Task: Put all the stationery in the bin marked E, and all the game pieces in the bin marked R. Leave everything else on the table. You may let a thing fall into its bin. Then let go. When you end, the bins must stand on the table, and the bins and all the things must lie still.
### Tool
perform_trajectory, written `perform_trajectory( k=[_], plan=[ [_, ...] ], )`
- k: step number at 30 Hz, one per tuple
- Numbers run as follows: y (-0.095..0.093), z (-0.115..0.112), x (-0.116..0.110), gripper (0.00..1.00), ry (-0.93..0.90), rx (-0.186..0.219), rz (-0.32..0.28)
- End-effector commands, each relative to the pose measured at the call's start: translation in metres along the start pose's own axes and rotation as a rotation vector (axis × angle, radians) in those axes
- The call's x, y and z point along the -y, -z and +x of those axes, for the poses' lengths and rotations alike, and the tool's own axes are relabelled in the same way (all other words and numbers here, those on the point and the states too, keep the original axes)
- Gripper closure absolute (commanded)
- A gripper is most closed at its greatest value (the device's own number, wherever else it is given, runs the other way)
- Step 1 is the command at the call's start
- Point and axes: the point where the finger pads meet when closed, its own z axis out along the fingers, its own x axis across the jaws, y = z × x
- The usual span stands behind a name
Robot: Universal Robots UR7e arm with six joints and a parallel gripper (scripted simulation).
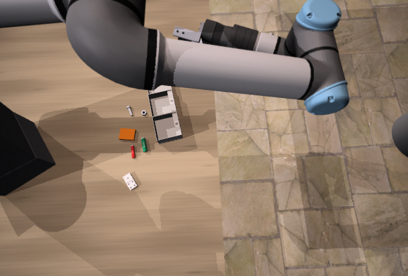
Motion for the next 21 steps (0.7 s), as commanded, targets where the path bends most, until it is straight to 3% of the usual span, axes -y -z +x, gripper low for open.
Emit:
perform_trajectory(
  k=[1, 17, 18, 21],
  plan=[
    [0.000, 0.001, 0.000, 0.00, 0.001, 0.001, 0.000],
    [0.000, 0.001, 0.000, 0.00, 0.001, 0.001, 0.000],
    [0.001, -0.007, 0.002, 0.69, 0.001, 0.001, 0.000],
    [0.002, -0.031, 0.010, 0.69, 0.001, 0.001, 0.000]
  ],
)
